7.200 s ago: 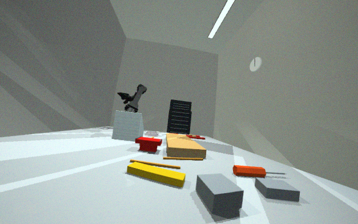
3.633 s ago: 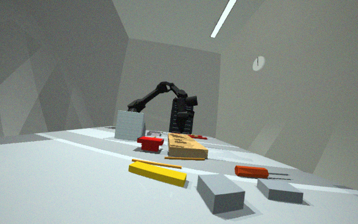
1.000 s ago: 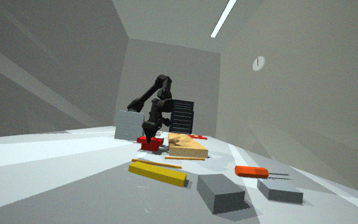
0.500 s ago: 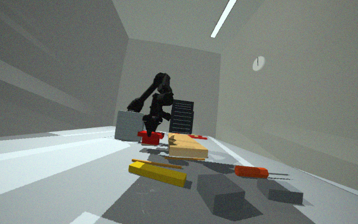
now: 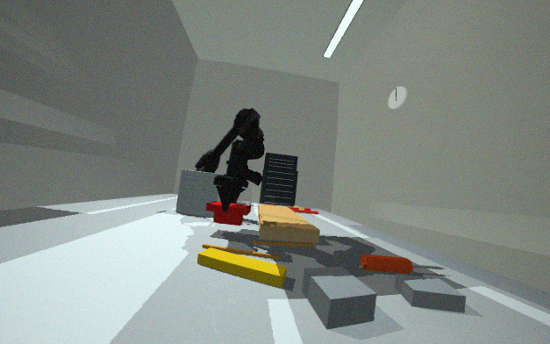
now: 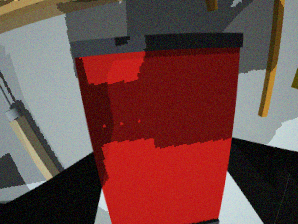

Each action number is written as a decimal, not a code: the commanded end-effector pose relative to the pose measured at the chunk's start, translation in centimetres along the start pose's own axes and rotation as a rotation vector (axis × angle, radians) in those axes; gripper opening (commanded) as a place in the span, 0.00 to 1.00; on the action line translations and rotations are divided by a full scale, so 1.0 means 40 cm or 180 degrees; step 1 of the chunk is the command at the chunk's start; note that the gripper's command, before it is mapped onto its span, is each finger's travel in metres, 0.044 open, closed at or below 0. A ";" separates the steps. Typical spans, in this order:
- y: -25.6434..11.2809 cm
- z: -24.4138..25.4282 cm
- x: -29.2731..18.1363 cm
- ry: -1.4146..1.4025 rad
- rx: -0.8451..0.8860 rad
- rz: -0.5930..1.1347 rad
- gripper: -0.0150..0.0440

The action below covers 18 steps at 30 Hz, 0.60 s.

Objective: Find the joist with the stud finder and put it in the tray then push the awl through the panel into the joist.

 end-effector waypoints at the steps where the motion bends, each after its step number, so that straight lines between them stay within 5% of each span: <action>1: -0.004 -0.007 0.003 -0.0030 -0.0033 0.0018 0.25; 18: 0.001 0.007 0.006 -0.0008 -0.0274 0.0090 0.25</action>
Point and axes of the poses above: the point midway between the two fingers, 35 mm back from their tips, its own y axis out along the fingers, its own z axis across the jaws, x = y × z, the point moved 3 cm from there along -y, back along the fingers, and after that the axes turned 11 degrees about -y, right-handed, at the moved point
